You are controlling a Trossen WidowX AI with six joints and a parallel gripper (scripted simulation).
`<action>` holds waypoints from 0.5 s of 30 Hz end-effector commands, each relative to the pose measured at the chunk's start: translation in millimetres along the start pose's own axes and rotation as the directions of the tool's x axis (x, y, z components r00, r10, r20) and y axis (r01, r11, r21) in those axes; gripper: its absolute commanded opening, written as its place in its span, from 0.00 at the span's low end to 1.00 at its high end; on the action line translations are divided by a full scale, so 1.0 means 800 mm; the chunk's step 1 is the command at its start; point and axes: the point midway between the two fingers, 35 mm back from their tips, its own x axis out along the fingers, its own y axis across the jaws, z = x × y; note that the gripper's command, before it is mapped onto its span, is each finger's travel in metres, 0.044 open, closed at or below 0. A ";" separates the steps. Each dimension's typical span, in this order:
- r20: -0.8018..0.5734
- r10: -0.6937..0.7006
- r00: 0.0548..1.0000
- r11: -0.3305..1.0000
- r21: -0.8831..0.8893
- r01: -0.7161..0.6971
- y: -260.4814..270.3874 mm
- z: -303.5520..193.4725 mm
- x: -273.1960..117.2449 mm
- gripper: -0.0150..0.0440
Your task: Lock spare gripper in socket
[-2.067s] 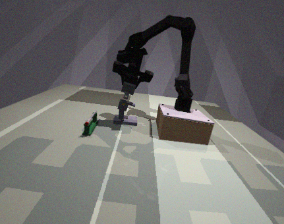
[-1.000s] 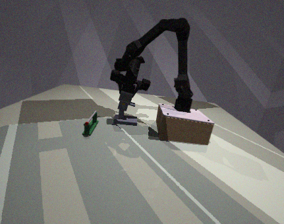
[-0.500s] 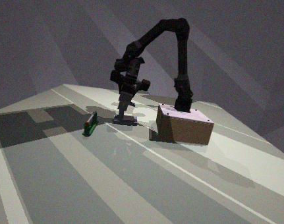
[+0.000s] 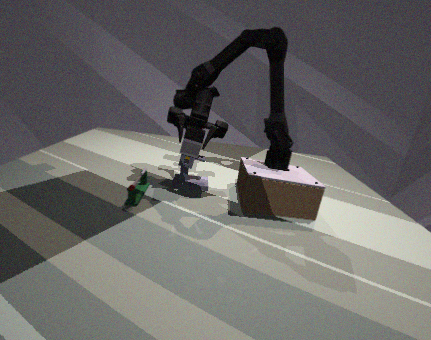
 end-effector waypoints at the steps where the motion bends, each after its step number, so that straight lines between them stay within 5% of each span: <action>1: 0.000 0.000 1.000 1.000 -0.001 0.000 0.000 0.000 0.000 1.00; 15: -0.004 -0.006 1.000 1.000 0.006 0.006 -0.002 -0.023 -0.023 1.00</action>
